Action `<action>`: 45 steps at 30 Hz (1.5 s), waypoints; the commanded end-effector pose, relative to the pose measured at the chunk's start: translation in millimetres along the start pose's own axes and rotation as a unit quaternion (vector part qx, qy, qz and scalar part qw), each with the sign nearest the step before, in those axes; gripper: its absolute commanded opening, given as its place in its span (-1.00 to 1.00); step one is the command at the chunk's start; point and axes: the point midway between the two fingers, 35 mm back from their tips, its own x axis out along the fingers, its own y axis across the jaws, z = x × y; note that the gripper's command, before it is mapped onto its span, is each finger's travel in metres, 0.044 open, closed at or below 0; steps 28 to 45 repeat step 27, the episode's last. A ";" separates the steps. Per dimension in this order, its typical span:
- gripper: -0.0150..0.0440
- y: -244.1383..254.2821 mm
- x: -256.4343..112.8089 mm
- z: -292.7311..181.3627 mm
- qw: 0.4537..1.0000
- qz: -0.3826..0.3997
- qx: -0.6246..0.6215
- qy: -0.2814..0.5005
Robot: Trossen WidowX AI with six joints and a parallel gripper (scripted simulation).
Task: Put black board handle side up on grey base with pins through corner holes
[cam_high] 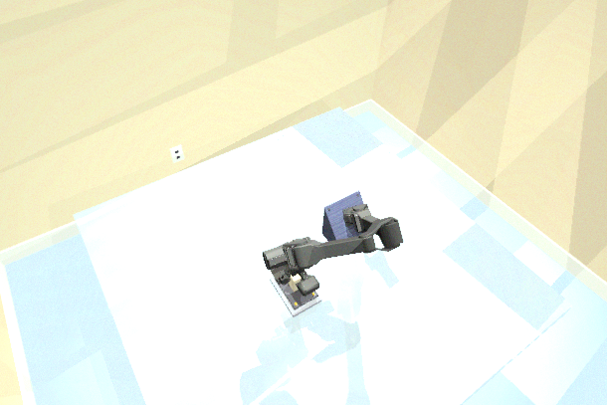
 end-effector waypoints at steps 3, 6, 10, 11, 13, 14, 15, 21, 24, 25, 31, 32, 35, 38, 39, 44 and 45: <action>1.00 -0.3 -7.2 0.5 1.000 -0.001 0.000 0.000; 1.00 -0.8 -22.4 0.8 1.000 -0.001 0.000 0.000; 1.00 -1.0 -39.1 0.1 1.000 -0.001 0.000 0.000; 1.00 -1.0 -39.9 0.1 1.000 -0.001 0.000 0.000; 1.00 -1.1 -48.9 0.1 1.000 -0.001 0.001 0.000; 1.00 -1.1 -60.3 -0.3 1.000 0.000 0.002 -0.001; 1.00 -0.8 -71.7 -1.1 1.000 0.001 0.002 -0.001; 1.00 -0.5 -80.8 -2.1 1.000 0.002 0.003 -0.002; 1.00 -0.5 -80.8 -2.1 1.000 0.002 0.003 -0.002; 1.00 -0.5 -80.8 -2.1 1.000 0.002 0.003 -0.002; 1.00 -0.5 -80.8 -2.1 1.000 0.002 0.003 -0.002; 1.00 -0.5 -80.8 -2.1 1.000 0.002 0.003 -0.002; 1.00 -0.5 -80.8 -2.1 1.000 0.002 0.003 -0.002; 1.00 -0.5 -80.8 -2.1 1.000 0.002 0.003 -0.002; 1.00 -0.5 -80.8 -2.1 1.000 0.002 0.003 -0.002; 1.00 -0.5 -80.8 -2.1 1.000 0.002 0.003 -0.002; 1.00 -0.5 -80.8 -2.1 1.000 0.002 0.003 -0.002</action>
